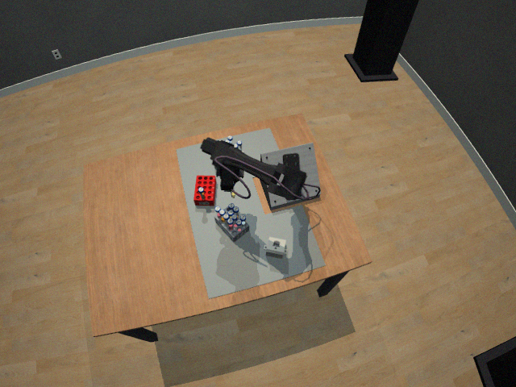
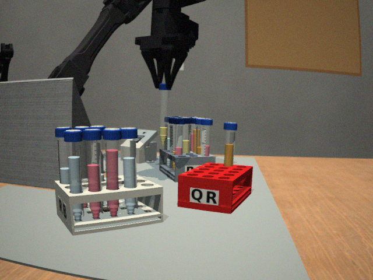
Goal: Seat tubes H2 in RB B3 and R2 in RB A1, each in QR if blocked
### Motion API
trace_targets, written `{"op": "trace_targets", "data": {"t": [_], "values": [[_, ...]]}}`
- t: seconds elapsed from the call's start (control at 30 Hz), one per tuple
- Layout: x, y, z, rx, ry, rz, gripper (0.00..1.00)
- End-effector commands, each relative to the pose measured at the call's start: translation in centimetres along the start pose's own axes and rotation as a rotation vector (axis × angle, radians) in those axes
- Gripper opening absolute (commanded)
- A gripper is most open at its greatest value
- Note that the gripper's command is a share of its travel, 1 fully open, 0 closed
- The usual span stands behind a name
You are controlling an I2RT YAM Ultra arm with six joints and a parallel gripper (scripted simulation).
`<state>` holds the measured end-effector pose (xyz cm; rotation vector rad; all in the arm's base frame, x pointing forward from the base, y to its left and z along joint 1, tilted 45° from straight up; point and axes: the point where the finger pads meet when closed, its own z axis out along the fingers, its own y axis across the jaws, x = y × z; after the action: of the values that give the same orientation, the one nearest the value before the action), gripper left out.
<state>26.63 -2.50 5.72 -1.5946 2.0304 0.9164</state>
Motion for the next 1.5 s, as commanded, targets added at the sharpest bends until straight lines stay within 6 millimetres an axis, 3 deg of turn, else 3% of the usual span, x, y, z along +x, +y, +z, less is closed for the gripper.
{"op": "trace_targets", "data": {"t": [0.0,0.73,0.87,0.97,1.47], "values": [[1.5,-1.4,-0.7,0.03,0.011,-0.013,0.0],[6.4,-5.0,-0.7,0.012,0.002,0.001,0.0],[5.7,-5.1,-1.6,0.042,0.008,0.129,0.0],[5.7,-5.2,-1.6,0.043,0.006,0.162,0.0],[5.8,-4.7,-1.2,0.03,-0.007,0.671,0.0]]}}
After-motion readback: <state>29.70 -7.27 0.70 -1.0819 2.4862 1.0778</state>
